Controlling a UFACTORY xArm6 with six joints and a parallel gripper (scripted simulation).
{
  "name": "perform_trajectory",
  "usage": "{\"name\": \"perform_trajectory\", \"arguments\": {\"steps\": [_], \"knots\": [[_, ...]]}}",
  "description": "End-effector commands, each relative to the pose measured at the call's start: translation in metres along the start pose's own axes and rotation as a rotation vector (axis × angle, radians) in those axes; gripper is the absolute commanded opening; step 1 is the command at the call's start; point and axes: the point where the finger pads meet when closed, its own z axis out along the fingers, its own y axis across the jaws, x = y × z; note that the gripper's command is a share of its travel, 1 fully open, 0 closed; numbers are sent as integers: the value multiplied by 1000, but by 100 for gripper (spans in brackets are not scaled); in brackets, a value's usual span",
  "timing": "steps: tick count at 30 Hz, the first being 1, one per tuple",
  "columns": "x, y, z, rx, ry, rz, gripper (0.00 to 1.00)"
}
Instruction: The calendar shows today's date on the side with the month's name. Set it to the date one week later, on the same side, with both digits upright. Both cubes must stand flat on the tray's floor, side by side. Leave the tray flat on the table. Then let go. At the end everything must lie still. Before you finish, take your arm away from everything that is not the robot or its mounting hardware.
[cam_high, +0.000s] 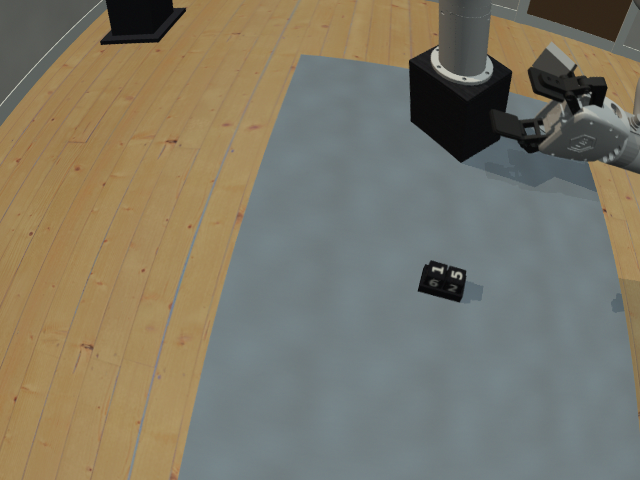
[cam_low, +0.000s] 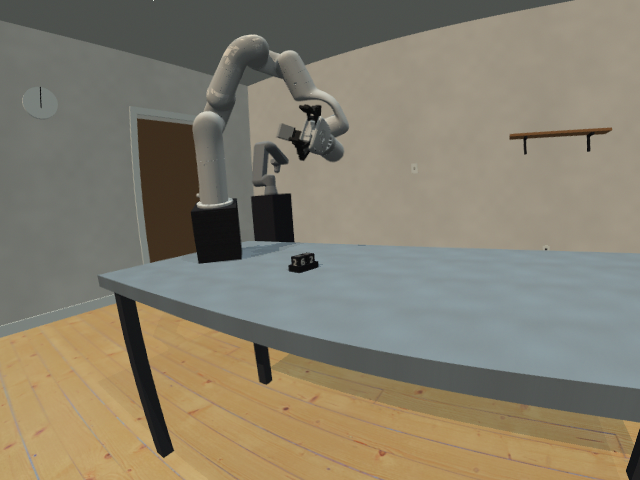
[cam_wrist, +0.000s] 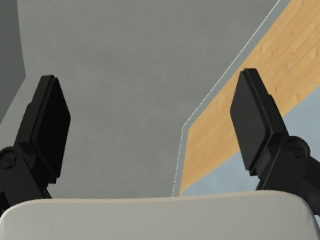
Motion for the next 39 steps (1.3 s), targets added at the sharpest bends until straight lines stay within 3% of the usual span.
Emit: {"name": "perform_trajectory", "arguments": {"steps": [1, 21, 24, 28, 31, 34, 36, 39], "knots": [[0, -1, 0, -1, 0, 3, 100], [-1, 3, 1, -15, 0, 7, 100], [-2, 19, 7, -69, 2, 27, 100], [-4, 60, 17, -212, 20, 86, 100], [-4, 78, 20, -278, 34, 118, 100], [-4, 79, 20, -281, 35, 119, 100], [-3, 107, 22, -386, 67, 175, 100], [-2, 122, 22, -445, 89, 209, 100]]}}
